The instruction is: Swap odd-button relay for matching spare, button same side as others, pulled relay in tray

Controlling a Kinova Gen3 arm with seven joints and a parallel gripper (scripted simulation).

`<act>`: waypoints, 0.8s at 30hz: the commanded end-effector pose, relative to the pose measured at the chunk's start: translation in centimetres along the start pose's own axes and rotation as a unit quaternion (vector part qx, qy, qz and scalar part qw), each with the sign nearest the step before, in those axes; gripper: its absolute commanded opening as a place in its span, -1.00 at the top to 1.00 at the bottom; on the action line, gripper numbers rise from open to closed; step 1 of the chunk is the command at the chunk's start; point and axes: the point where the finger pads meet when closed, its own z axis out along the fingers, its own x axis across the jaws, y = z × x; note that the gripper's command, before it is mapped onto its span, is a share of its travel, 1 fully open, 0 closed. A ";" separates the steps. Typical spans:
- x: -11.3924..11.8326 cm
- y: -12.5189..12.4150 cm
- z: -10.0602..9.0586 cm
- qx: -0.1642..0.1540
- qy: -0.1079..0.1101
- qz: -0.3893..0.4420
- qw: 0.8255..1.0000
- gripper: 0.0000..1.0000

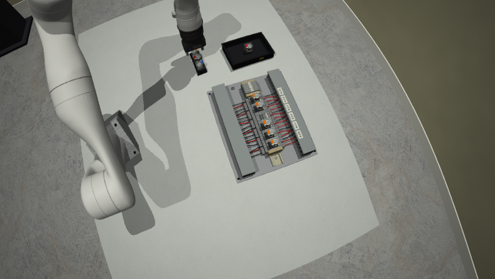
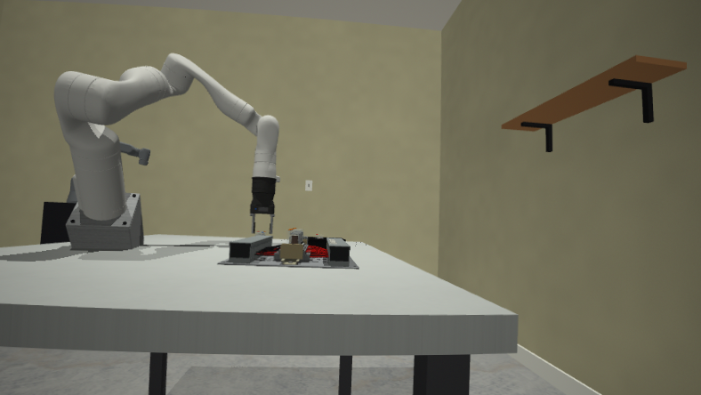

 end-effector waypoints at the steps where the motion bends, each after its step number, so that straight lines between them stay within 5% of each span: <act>1: 0.0 0.0 0.1 0.000 0.000 0.000 1.000 -1.00; 24: 0.0 0.0 1.0 0.000 0.000 0.000 1.000 -1.00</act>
